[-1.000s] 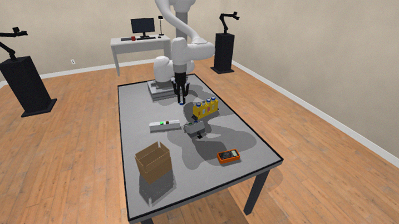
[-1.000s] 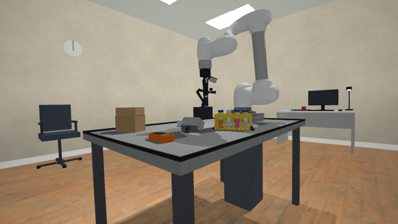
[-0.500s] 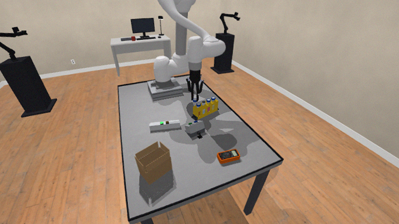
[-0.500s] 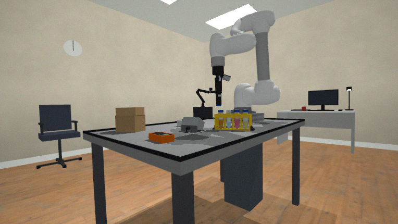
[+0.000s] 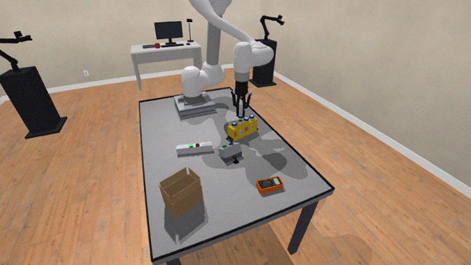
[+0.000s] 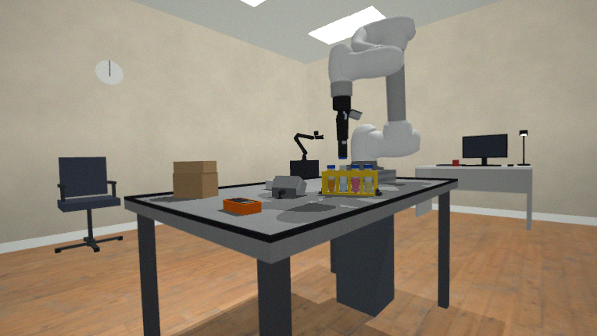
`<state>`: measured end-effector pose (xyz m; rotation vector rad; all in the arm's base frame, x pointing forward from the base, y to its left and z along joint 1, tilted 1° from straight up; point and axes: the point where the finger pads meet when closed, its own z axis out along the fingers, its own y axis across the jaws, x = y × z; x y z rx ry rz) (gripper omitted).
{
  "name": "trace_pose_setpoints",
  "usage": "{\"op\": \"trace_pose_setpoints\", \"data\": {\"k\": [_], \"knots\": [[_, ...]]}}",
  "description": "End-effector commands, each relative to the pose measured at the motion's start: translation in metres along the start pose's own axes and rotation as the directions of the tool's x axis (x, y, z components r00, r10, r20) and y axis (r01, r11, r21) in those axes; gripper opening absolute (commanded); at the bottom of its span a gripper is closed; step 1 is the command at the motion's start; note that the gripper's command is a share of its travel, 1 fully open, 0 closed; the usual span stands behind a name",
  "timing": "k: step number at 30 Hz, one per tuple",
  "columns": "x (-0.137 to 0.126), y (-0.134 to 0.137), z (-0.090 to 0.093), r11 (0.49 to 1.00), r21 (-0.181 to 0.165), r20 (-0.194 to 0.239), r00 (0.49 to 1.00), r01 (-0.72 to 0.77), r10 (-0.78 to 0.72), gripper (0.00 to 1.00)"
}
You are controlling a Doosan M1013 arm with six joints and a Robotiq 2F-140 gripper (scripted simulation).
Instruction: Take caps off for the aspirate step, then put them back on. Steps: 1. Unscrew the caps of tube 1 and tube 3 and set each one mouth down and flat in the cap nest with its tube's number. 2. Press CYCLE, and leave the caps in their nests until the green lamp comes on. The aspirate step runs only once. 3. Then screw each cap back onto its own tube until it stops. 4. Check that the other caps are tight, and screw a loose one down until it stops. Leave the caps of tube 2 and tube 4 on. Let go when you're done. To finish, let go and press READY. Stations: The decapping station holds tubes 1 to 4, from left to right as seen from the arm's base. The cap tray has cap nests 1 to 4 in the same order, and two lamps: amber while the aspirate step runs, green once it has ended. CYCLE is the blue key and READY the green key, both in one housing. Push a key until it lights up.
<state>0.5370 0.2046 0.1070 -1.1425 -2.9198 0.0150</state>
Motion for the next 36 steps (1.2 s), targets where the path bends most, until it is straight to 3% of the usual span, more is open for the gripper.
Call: {"op": "trace_pose_setpoints", "data": {"k": [1,9,36], "knots": [[0.000,0.001,0.002,1.000,-0.001,0.000,1.000,0.000,0.000,0.30],[0.000,0.001,0.024,1.000,-0.001,0.000,1.000,0.000,0.000,0.30],[0.000,0.001,0.030,1.000,-0.001,0.000,1.000,0.000,0.000,0.30]]}}
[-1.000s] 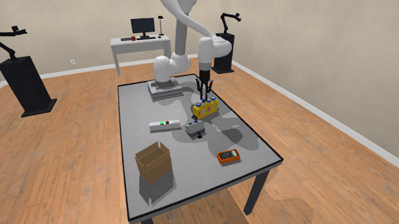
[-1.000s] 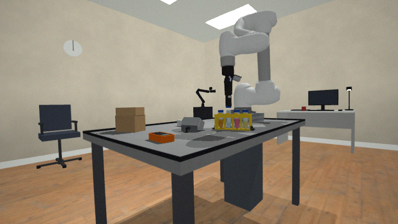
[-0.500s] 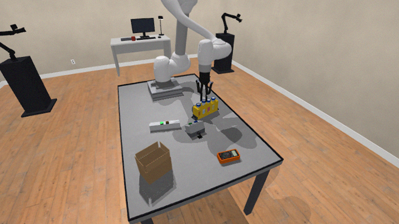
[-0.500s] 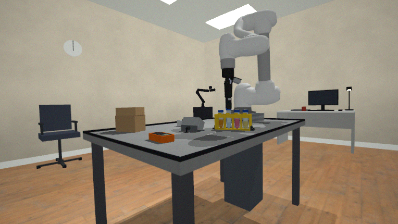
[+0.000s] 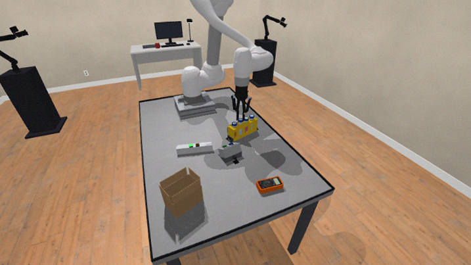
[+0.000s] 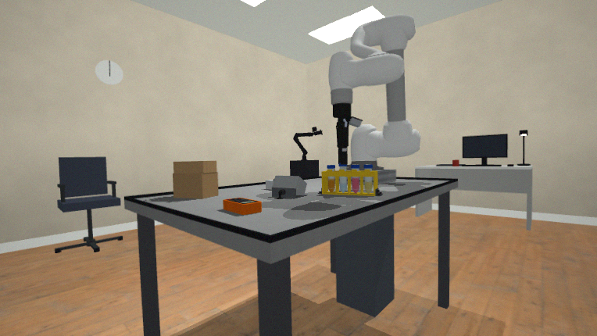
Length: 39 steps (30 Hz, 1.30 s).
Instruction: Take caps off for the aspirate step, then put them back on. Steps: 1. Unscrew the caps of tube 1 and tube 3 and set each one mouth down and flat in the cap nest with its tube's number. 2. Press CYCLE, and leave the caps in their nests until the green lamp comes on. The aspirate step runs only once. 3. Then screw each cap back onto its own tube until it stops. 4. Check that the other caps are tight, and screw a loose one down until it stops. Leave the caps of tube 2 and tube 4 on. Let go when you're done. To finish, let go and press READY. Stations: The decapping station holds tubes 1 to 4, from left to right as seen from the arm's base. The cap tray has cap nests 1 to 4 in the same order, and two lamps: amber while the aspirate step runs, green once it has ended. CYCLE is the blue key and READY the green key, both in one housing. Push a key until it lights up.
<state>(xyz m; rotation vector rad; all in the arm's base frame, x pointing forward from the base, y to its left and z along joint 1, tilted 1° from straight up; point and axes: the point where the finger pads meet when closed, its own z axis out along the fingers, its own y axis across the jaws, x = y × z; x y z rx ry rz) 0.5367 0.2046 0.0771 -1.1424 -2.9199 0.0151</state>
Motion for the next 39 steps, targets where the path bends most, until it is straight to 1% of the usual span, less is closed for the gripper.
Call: {"op": "trace_pose_setpoints", "data": {"k": [1,8,17,18,38,39], "knots": [[-0.0002,0.0004,0.0009,1.000,-0.001,0.000,1.000,0.000,0.000,0.30],[-0.0002,0.0004,0.0044,1.000,-0.001,0.000,1.000,0.000,0.000,0.30],[-0.0001,0.0004,0.0046,1.000,-0.001,0.000,1.000,0.000,0.000,0.30],[-0.0001,0.0004,0.0046,1.000,-0.001,0.000,1.000,0.000,0.000,0.41],[-0.0001,0.0004,0.0046,1.000,-0.001,0.000,1.000,0.000,0.000,0.41],[-0.0002,0.0004,0.0051,0.999,-0.001,0.000,0.999,-0.040,0.040,0.41]]}}
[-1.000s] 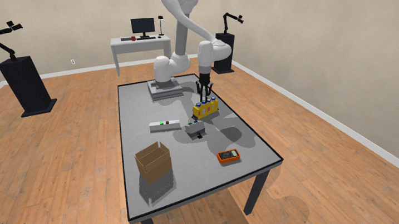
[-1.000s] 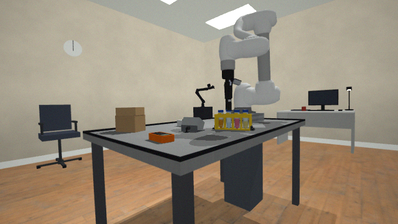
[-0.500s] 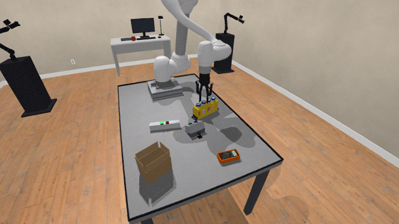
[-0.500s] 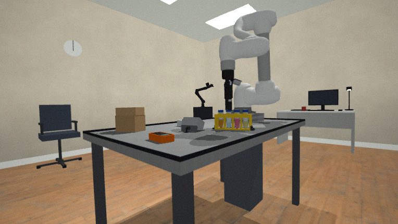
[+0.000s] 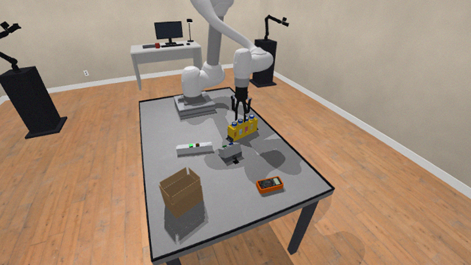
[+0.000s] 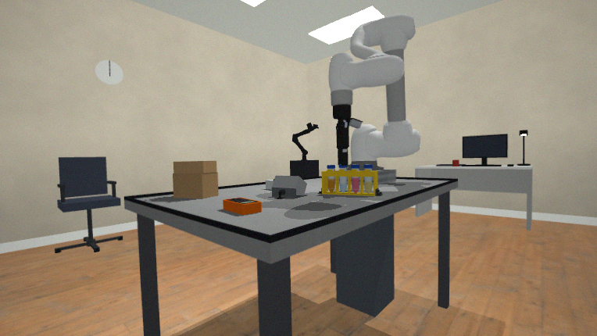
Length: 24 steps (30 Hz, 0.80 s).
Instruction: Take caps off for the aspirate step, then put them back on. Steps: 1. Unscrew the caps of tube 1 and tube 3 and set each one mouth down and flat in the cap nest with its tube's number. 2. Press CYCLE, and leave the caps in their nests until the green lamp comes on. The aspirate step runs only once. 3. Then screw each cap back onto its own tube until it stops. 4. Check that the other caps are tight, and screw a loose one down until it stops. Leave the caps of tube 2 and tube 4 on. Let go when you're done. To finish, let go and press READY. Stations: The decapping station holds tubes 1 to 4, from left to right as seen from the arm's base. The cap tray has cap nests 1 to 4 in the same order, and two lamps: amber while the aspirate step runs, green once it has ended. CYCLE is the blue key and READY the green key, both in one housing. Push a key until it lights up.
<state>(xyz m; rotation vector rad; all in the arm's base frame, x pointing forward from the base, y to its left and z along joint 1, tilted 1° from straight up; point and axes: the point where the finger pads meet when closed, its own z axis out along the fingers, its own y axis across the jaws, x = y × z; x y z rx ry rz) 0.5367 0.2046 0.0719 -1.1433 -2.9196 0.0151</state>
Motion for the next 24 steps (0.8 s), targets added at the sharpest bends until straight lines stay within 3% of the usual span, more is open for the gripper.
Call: {"op": "trace_pose_setpoints", "data": {"k": [1,3,19,20,24], "knots": [[-0.0002,0.0004,0.0005,0.997,-0.001,0.000,0.997,-0.079,0.079,0.41],[-0.0002,0.0004,0.0015,0.992,-0.001,0.000,0.992,-0.130,0.130,0.41],[-0.0002,0.0004,0.0068,0.992,-0.001,0.000,0.992,-0.130,0.130,0.41],[-0.0002,0.0004,0.0068,0.992,-0.001,0.000,0.992,-0.130,0.130,0.30],[-0.0002,0.0004,0.0067,0.991,-0.001,0.000,0.992,-0.130,0.130,0.30]]}}
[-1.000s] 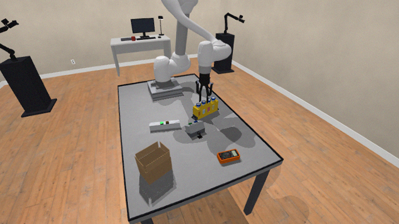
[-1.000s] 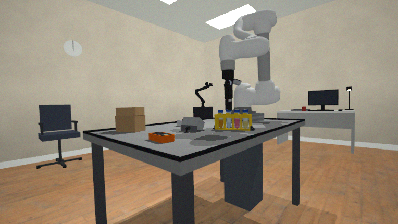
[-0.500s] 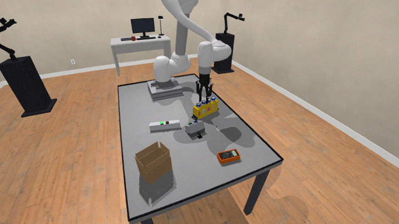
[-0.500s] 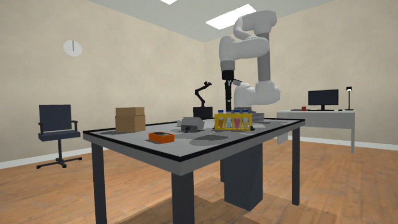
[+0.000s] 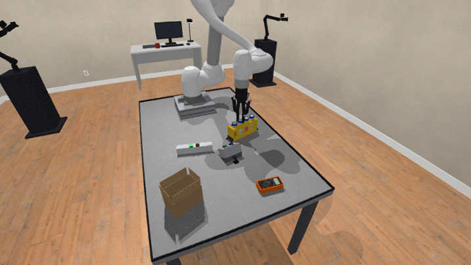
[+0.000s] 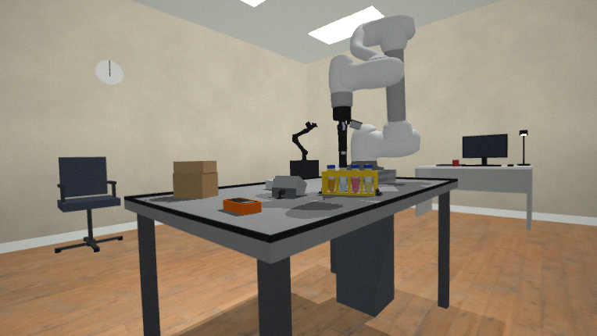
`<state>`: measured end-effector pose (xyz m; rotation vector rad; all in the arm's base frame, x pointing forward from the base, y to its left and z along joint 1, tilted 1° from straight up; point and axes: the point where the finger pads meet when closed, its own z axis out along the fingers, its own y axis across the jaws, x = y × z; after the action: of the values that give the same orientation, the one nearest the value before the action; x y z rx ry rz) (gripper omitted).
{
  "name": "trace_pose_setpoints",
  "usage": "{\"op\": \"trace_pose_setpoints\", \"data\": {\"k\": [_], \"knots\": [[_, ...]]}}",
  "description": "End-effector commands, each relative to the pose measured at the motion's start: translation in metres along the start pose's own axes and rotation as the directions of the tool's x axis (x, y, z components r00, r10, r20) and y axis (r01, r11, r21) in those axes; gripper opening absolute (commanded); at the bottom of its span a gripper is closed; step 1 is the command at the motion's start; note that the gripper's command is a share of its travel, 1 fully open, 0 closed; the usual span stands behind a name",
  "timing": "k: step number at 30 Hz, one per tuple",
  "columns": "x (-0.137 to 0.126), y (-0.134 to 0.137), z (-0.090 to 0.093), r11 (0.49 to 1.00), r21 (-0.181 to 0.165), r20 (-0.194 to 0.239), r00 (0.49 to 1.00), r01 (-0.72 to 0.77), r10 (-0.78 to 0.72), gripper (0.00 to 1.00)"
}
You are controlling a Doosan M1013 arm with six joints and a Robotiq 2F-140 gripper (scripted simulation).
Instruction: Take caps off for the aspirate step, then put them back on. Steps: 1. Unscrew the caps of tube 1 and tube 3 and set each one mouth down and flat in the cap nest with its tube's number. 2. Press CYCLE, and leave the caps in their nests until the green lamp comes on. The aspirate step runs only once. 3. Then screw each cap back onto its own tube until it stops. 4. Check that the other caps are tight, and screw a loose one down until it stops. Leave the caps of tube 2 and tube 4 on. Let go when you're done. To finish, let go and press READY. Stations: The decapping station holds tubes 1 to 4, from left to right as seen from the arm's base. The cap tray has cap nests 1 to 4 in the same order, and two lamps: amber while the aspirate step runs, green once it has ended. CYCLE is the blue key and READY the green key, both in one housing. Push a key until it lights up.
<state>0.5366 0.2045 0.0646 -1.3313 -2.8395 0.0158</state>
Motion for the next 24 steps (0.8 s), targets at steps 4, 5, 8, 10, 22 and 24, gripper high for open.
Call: {"op": "trace_pose_setpoints", "data": {"k": [4,5,8,10,22,24], "knots": [[-0.0001,0.0004,-0.0006,1.000,-0.001,0.000,1.000,0.000,0.000,0.30],[-0.0001,0.0004,-0.0006,1.000,-0.001,0.000,1.000,0.000,0.000,0.30],[-0.0001,0.0004,-0.0006,1.000,-0.001,0.000,1.000,0.000,0.000,0.30],[-0.0001,0.0004,-0.0006,1.000,-0.001,0.000,1.000,0.000,0.000,0.30],[-0.0001,0.0004,-0.0004,0.945,-0.001,0.000,0.945,-0.327,0.327,0.30],[-0.0001,0.0004,-0.0004,0.921,-0.001,0.000,0.921,-0.390,0.390,0.30]]}}
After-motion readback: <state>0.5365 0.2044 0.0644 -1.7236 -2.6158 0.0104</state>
